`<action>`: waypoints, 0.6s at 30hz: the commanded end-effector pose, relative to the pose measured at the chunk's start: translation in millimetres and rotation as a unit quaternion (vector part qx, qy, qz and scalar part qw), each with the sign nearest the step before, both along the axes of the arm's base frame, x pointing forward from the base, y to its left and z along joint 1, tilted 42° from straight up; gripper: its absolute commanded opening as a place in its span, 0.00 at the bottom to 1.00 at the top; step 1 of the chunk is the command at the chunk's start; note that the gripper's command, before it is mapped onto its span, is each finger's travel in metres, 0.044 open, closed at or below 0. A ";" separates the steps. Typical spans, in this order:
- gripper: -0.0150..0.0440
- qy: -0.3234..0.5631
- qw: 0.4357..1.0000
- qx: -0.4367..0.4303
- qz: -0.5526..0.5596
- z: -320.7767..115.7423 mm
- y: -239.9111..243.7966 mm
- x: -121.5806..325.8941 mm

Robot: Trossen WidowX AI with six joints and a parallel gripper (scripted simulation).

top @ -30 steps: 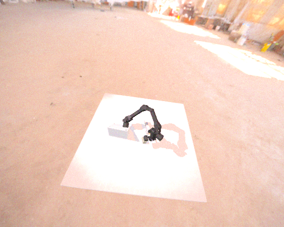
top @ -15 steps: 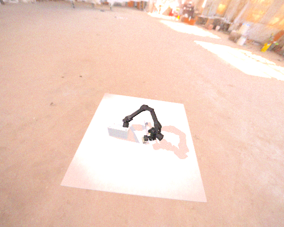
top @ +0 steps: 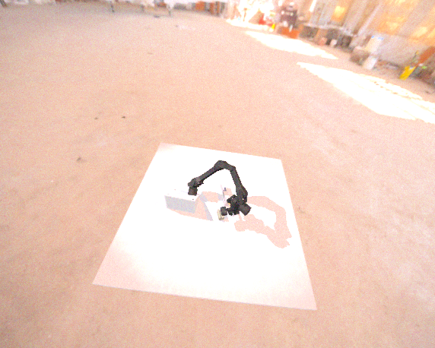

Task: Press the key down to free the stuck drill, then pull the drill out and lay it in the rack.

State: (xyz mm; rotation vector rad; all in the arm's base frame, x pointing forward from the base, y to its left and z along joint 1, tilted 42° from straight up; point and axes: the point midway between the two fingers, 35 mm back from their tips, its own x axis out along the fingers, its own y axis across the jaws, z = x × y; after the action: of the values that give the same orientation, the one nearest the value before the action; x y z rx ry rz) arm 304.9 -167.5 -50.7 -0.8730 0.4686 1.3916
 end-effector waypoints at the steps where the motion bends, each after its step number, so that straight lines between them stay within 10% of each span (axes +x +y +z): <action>1: 0.25 -0.002 1.000 -0.003 0.002 2.5 -2.2 -0.1; 18: 0.25 -0.002 1.000 -0.003 0.002 6.5 -5.4 -0.6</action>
State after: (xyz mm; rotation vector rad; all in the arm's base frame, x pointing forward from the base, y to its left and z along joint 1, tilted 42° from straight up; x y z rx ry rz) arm 304.3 -170.8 -46.4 -0.8729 0.4687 1.3916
